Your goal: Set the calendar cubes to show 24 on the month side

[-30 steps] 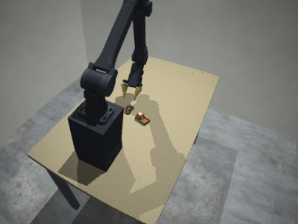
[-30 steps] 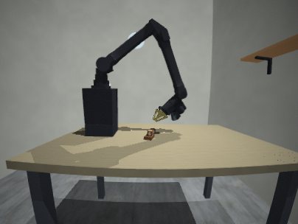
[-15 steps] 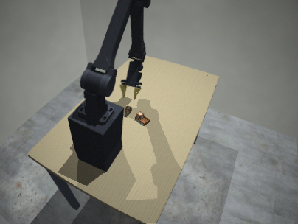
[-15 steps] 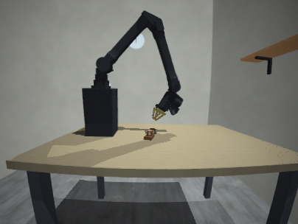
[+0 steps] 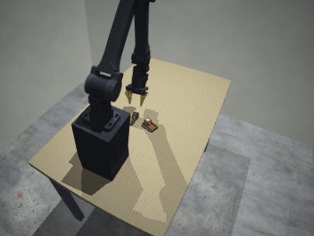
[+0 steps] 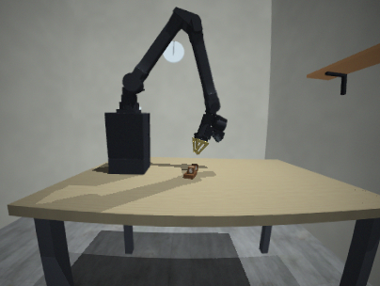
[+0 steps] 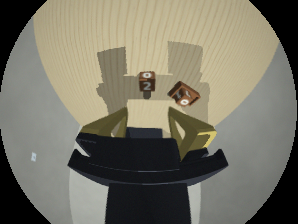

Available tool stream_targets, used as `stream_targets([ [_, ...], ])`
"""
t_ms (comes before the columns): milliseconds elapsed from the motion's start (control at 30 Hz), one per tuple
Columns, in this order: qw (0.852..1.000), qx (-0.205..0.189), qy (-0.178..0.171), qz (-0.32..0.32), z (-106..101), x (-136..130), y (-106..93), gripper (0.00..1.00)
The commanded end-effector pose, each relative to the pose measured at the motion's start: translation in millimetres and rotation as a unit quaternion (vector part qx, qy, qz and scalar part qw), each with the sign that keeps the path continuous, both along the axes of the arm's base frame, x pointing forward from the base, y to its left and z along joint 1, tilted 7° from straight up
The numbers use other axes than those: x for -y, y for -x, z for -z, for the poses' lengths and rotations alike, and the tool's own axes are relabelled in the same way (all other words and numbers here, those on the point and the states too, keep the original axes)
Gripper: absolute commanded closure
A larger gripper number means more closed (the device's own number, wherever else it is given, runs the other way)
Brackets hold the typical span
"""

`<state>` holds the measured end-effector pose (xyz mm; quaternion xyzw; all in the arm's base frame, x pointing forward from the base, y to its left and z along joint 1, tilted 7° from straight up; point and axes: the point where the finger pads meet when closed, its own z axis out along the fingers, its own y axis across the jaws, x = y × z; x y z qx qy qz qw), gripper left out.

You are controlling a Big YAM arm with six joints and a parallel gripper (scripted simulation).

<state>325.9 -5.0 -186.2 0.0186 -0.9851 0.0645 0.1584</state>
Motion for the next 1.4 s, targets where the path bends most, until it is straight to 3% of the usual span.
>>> stream_targets([
  [0, 0.999, 0.042, -0.005, -0.017, -7.0, -2.6, -12.5, 0.37],
  [33, 0.999, 0.043, -0.006, -0.017, -7.0, -2.7, -12.5, 0.37],
  [67, 1.0, 0.024, -0.005, -0.017, 4.9, -2.0, -0.2, 0.37],
  [167, 1.0, 0.026, -0.005, -0.018, 5.1, -2.0, -0.1, 0.37],
  [200, 0.999, 0.049, -0.006, -0.018, -6.6, -2.6, -12.4, 0.37],
  [467, 0.988, 0.149, -0.012, -0.029, -5.7, -2.0, -10.5, 0.37],
  [567, 0.985, 0.17, -0.013, -0.031, -7.1, -1.8, -10.0, 0.37],
  [633, 0.987, 0.155, -0.013, -0.031, 3.1, -1.2, 0.8, 0.37],
  [667, 0.988, 0.154, -0.013, -0.031, 3.9, -1.2, 1.7, 0.0],
  [867, 0.984, 0.174, -0.013, -0.032, -7.6, -1.9, -12.7, 0.0],
  [967, 0.987, 0.16, -0.013, -0.031, -0.8, -1.5, -4.2, 0.0],
  [1367, 0.986, 0.16, -0.014, -0.037, -1.3, -1.6, -4.5, 0.0],
])
